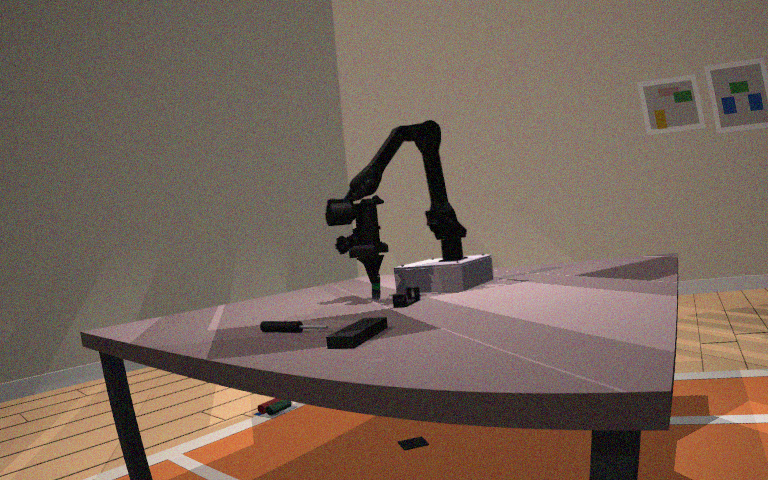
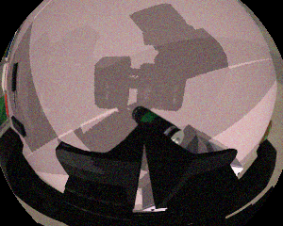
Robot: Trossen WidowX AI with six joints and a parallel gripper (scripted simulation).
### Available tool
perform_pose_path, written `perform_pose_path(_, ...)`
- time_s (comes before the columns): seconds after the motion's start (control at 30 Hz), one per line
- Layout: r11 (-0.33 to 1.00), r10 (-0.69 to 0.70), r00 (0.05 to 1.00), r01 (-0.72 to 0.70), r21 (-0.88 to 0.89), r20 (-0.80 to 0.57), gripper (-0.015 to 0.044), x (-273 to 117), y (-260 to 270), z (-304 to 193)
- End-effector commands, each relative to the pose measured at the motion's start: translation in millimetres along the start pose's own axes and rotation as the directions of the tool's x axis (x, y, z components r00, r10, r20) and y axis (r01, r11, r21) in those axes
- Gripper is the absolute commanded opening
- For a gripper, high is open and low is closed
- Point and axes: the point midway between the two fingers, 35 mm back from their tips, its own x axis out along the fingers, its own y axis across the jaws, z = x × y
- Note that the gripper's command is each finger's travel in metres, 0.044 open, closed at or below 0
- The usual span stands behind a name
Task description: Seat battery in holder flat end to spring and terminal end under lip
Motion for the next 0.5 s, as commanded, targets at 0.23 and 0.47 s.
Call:
perform_pose_path(0.23,1.0,-0.003,1.0,0.003,0.0,-0.009,0.0,2.6,-17.4,-4.2)
perform_pose_path(0.47,1.0,-0.003,1.0,0.003,0.001,-0.005,0.0,-28.4,-14.1,0.2)
